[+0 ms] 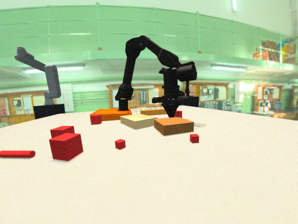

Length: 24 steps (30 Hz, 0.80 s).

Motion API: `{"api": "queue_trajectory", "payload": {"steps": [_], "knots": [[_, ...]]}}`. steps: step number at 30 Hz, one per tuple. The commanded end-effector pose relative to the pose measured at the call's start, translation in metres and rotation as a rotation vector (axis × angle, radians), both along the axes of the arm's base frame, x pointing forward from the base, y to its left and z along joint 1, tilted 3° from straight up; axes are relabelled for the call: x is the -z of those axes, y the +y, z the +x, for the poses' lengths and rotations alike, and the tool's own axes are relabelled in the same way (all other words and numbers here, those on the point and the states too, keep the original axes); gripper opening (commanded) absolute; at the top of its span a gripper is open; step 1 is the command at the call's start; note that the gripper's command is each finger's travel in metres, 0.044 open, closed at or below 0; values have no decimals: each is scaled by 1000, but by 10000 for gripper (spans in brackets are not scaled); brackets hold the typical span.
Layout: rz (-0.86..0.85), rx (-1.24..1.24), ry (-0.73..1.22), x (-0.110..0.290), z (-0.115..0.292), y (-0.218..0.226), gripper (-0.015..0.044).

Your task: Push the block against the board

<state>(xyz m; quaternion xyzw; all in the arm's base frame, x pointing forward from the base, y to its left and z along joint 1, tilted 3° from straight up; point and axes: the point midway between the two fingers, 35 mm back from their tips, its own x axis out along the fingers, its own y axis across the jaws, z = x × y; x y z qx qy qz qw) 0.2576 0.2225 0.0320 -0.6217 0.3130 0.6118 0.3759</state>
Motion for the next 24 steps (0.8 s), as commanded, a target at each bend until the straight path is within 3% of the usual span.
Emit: {"api": "queue_trajectory", "payload": {"steps": [1, 24], "knots": [[-2, 4, 1, 0, -2, 3, 0], [-1, 4, 2, -1, -13, 19, 0]]}}
